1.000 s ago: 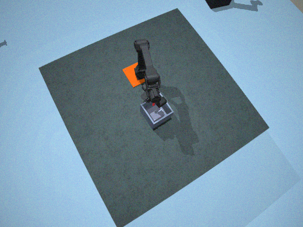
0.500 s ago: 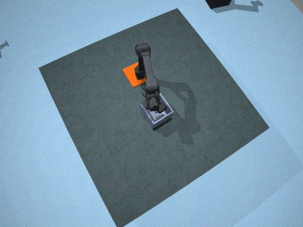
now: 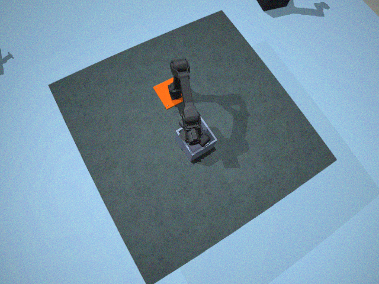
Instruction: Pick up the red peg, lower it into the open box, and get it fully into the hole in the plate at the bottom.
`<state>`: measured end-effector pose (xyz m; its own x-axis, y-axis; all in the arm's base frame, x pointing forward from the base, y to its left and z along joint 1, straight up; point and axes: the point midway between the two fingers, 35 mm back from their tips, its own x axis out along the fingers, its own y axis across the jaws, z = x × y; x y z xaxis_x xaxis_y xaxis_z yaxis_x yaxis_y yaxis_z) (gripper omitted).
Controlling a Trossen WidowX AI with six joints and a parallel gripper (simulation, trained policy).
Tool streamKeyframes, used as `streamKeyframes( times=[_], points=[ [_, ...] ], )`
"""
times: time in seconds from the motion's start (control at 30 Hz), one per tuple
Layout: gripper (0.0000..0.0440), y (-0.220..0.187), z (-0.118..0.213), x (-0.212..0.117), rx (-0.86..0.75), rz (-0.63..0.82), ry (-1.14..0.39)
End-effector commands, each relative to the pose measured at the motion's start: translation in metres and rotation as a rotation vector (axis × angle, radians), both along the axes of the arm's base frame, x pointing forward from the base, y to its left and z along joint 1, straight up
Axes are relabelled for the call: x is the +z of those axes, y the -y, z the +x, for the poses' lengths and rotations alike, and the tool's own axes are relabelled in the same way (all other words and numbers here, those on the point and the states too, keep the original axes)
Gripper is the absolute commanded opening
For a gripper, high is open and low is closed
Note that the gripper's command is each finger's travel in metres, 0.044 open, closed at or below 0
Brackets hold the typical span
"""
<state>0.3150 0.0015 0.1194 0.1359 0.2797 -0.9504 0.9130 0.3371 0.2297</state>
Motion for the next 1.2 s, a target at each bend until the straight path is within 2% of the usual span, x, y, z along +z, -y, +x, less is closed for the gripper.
streamKeyframes(
  times=[0.0,0.17,0.23,0.67,1.17],
  points=[
    [0.0005,-0.001,0.002,-0.013,0.025,0.000,-0.008],
    [0.0133,-0.001,0.001,-0.024,0.048,-0.010,-0.019],
    [0.0168,-0.002,0.001,-0.026,0.054,-0.011,-0.025],
    [0.0157,-0.001,0.014,-0.007,0.049,0.083,-0.040],
    [0.0156,-0.002,0.037,0.030,0.060,0.199,0.050]
  ],
)
